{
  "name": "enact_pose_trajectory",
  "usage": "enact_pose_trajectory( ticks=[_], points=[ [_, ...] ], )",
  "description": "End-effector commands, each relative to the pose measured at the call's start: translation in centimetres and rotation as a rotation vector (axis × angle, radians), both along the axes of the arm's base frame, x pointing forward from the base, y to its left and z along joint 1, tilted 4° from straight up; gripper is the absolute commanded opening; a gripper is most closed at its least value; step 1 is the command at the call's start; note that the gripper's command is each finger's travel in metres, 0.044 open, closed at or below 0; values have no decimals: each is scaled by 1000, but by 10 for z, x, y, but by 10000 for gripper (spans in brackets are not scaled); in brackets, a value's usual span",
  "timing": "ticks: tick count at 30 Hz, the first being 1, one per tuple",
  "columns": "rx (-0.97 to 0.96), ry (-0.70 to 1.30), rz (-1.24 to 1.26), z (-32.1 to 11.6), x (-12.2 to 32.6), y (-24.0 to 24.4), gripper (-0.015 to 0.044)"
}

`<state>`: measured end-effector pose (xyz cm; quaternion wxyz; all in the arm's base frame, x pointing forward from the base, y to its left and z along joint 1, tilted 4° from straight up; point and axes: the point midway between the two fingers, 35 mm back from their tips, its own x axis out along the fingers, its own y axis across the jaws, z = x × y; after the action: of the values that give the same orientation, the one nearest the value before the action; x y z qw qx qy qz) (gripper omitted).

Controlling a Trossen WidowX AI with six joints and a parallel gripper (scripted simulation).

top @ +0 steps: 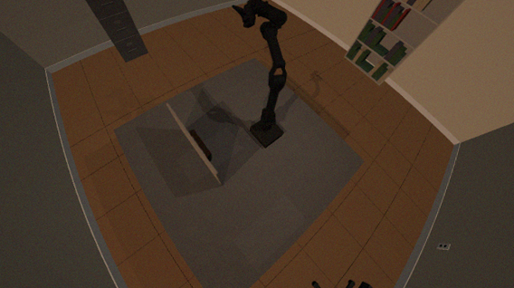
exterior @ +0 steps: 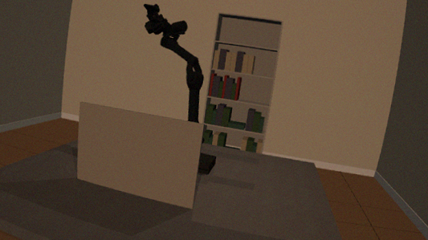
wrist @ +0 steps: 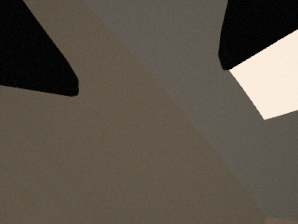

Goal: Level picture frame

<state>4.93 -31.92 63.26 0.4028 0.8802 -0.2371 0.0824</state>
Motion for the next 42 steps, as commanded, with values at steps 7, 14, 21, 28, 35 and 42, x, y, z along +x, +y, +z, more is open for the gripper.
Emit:
enact_pose_trajectory(
  ticks=[7,14,21,28,35,42],
  points=[
    [656,-244,281,-24,34,12,260],
    [1517,-511,600,-73,75,37,260],
    [1871,-608,704,-98,90,51,260],
    [2239,-704,790,-127,104,66,260],
    [2626,-805,849,-160,118,83,260],
    [3029,-917,867,-197,129,103,260]
  ],
)
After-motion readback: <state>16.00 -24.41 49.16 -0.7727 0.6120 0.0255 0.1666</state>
